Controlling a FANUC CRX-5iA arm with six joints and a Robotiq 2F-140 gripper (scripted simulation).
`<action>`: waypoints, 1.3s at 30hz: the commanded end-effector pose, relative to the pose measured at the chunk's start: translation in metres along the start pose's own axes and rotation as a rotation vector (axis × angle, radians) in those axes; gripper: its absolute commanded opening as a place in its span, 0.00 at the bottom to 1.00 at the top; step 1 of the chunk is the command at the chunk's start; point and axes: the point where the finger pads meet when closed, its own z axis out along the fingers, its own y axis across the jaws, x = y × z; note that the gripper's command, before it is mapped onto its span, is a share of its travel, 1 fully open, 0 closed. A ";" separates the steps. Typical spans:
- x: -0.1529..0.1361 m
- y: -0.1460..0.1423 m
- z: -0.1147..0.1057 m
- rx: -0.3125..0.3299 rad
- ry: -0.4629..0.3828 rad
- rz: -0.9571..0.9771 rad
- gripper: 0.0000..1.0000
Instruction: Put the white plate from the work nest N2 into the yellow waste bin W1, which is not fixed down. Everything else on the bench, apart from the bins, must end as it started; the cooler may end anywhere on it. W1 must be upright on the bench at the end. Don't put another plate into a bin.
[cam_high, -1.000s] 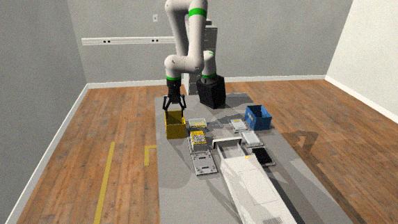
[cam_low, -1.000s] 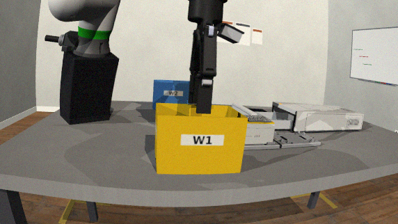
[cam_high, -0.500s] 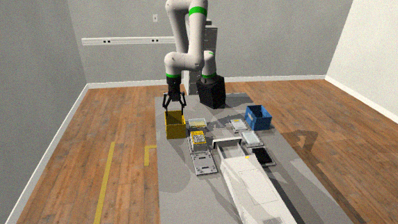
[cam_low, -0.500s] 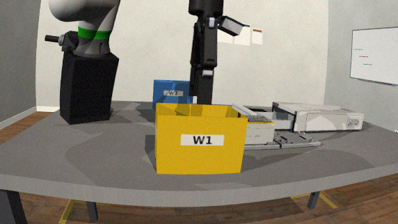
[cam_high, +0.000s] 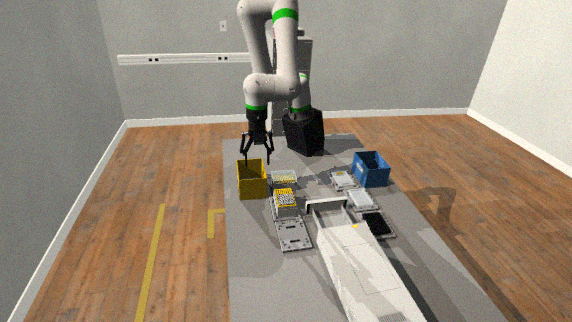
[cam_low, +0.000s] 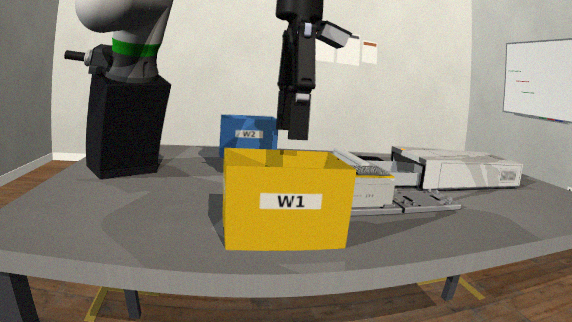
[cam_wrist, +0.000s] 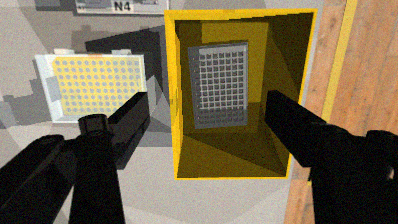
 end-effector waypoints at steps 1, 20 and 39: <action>0.005 -0.010 -0.004 -0.002 0.001 0.000 0.70; 0.029 -0.071 -0.021 -0.001 0.001 0.000 0.70; 0.053 -0.133 -0.039 -0.001 0.001 0.000 0.70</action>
